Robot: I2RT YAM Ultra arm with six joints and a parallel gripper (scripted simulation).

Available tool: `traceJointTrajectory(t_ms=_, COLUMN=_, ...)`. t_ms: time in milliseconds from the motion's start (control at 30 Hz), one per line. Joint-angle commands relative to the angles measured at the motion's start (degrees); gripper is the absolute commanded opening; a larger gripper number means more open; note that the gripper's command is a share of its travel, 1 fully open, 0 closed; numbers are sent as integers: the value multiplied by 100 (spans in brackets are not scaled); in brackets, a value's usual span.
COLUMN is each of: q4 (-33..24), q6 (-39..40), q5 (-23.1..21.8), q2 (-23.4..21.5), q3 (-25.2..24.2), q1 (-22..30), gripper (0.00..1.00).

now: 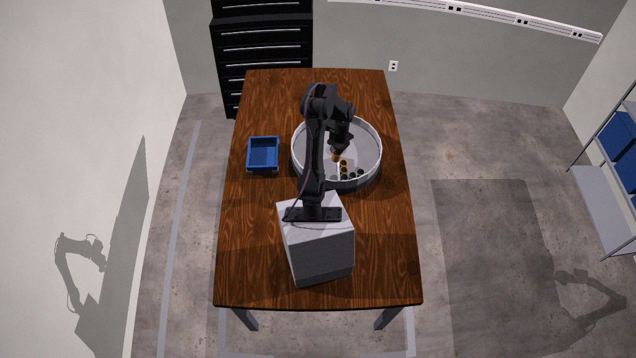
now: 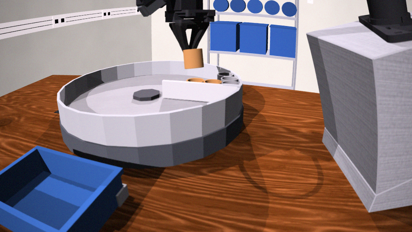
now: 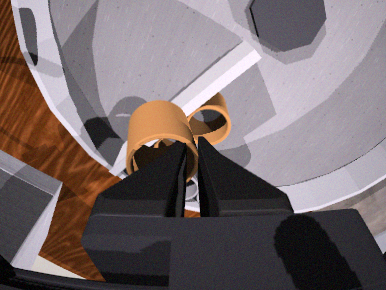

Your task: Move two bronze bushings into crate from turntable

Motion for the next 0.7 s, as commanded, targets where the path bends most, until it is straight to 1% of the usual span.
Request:
traceJointTrajectory(t_ms=0, q4=31, q6=425, q5=119, q2=-251, q3=-6, q1=146, gripper=0)
traceJointTrajectory(t_ms=267, q4=-97, q6=1471, q5=387, q2=-389, q3=233, q1=1236, gripper=0)
traceJointTrajectory(t_ms=333, q4=-130, q6=1774, q5=494, q2=-210, q3=328, q1=1561, gripper=0)
traceJointTrajectory(t_ms=467, q4=-253, q6=2400, q5=690, q2=-75, q3=648, q1=2224, gripper=0)
traceJointTrajectory(t_ms=533, q4=-253, q6=2400, q5=690, q2=-75, q3=648, q1=2224, gripper=0)
traceJointTrajectory(t_ms=667, q4=-482, q6=3054, q5=921, q2=178, q3=1195, q1=2912, gripper=0)
